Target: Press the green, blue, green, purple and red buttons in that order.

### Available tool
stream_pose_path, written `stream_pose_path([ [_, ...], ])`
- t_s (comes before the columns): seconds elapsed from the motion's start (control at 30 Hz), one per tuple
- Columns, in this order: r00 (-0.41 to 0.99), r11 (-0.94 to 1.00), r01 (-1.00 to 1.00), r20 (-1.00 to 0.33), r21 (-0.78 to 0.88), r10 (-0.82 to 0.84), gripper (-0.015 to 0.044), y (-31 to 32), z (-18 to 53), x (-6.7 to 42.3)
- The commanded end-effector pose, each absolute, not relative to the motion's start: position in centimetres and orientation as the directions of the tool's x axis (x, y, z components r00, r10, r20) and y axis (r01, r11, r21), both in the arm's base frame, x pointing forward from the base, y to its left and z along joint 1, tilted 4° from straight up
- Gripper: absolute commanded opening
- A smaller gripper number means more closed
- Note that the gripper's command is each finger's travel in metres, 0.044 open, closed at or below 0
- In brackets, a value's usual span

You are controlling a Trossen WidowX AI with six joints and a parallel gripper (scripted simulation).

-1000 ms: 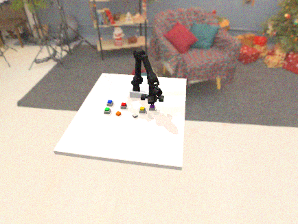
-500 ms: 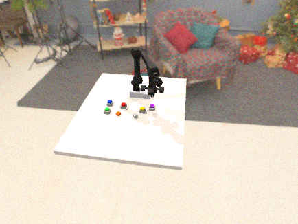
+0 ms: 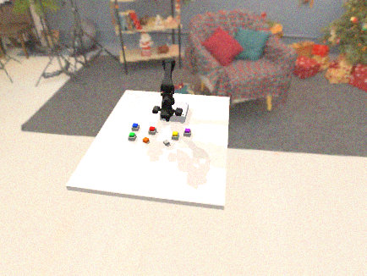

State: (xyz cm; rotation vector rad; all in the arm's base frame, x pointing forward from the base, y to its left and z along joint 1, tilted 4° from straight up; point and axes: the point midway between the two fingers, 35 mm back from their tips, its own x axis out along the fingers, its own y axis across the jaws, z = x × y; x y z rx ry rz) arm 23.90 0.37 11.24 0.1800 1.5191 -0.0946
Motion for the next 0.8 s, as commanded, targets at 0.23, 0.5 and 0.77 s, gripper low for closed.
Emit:
stream_pose_path([
  [0.23, 0.038, 0.984, 0.17, -0.998, 0.057, 0.052, 0.002, -10.1, 10.2, 19.6],
  [0.5, 0.038, 0.984, 0.17, -0.998, 0.058, 0.053, 0.002, -11.3, 7.8, 18.9],
  [0.77, 0.038, 0.984, 0.17, -0.998, 0.059, 0.053, 0.002, -11.0, 3.9, 18.9],
])
